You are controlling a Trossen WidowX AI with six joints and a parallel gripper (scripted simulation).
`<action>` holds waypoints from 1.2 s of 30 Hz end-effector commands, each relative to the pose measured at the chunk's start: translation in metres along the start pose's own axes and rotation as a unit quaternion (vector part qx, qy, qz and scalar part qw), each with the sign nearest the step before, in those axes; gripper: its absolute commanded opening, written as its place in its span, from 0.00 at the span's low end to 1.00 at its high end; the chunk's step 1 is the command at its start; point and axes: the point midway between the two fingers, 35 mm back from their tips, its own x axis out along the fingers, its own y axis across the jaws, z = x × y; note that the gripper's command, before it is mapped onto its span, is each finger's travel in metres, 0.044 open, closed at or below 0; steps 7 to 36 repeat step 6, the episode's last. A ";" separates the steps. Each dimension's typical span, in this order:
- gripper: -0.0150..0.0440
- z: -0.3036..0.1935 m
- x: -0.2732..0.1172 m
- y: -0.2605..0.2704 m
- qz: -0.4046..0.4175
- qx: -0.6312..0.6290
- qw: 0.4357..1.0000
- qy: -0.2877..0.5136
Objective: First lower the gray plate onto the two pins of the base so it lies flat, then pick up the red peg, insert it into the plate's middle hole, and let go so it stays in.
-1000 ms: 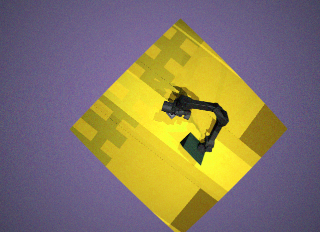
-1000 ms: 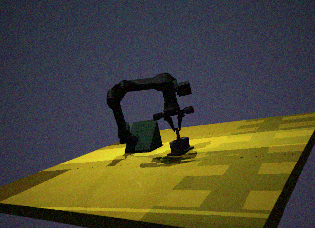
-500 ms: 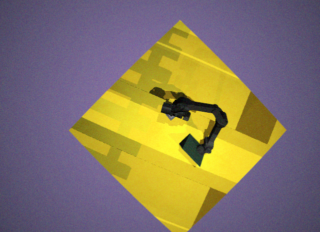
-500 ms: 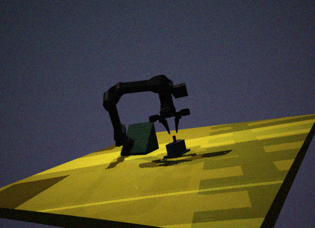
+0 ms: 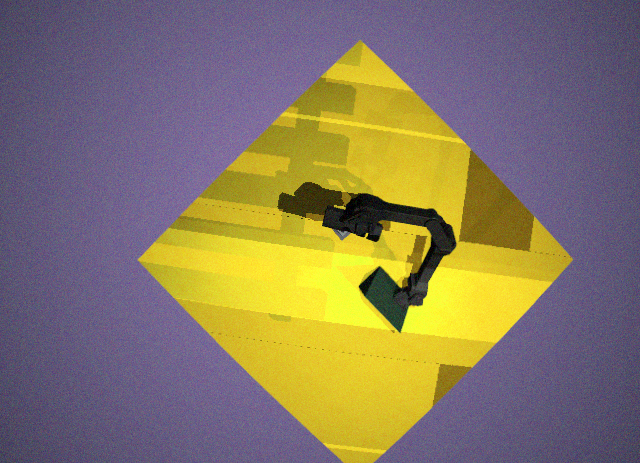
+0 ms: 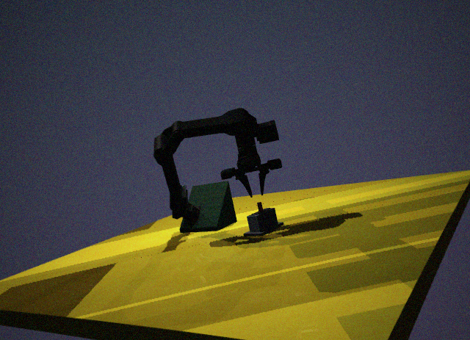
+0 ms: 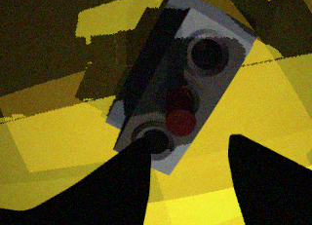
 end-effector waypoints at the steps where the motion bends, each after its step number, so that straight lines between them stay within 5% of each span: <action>1: 0.51 0.000 -0.003 0.000 0.001 0.003 1.000 0.003; 36: 0.51 0.000 -0.007 -0.001 0.001 0.003 1.000 0.003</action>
